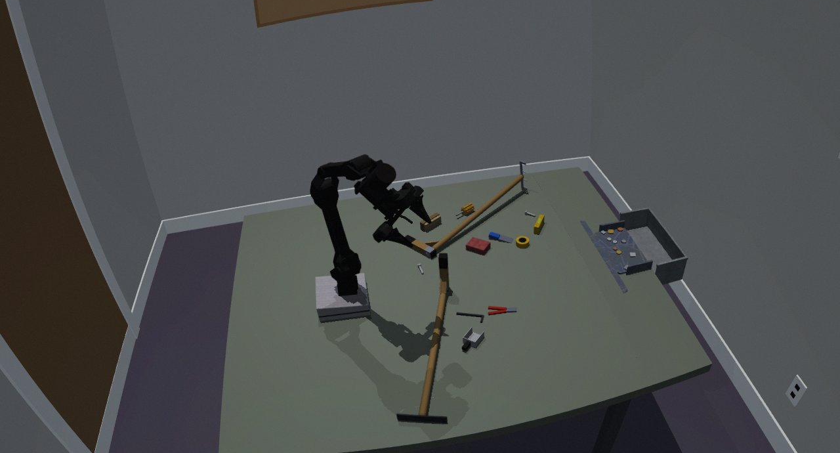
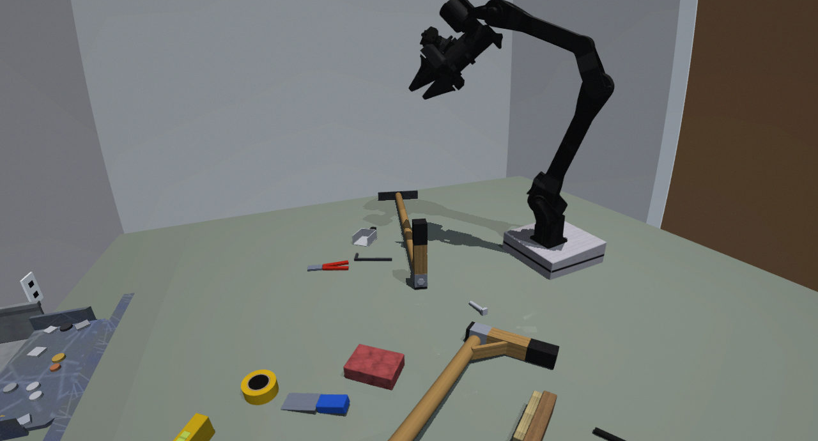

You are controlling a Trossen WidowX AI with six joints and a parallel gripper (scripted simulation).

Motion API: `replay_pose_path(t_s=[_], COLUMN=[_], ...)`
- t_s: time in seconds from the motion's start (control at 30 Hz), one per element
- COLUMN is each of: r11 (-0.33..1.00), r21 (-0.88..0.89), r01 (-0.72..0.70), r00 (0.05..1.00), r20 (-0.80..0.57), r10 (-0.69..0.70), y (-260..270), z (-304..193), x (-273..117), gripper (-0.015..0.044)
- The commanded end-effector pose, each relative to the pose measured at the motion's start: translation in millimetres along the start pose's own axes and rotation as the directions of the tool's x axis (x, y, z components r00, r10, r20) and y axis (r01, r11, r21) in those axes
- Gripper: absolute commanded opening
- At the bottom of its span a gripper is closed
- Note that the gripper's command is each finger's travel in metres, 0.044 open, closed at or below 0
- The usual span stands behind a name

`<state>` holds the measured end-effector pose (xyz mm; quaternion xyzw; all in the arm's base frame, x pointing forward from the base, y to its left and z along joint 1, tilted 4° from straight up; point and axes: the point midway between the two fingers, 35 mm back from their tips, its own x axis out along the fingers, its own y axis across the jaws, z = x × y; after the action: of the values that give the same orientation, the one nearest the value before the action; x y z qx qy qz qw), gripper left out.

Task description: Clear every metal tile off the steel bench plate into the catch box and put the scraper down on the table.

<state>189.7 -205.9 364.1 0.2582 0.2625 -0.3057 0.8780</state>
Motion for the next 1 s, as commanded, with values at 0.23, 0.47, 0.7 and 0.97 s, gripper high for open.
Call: replay_pose_path(t_s=[0.23,0.47,0.7,0.97], r11=[0.99,0.974,0.949,0.911], r21=[0.045,0.079,0.116,0.159], r01=[0.134,0.214,0.293,0.381], r00=[0.988,0.969,0.941,0.899], r20=[0.072,0.11,0.14,0.168], r10=[-0.137,-0.222,-0.308,-0.405], y=[-36,-55,-73,-91], z=[4,4,3,-1], x=[-24,-41,-58,-80], gripper=[0.044,0.044,0.044,0.044])
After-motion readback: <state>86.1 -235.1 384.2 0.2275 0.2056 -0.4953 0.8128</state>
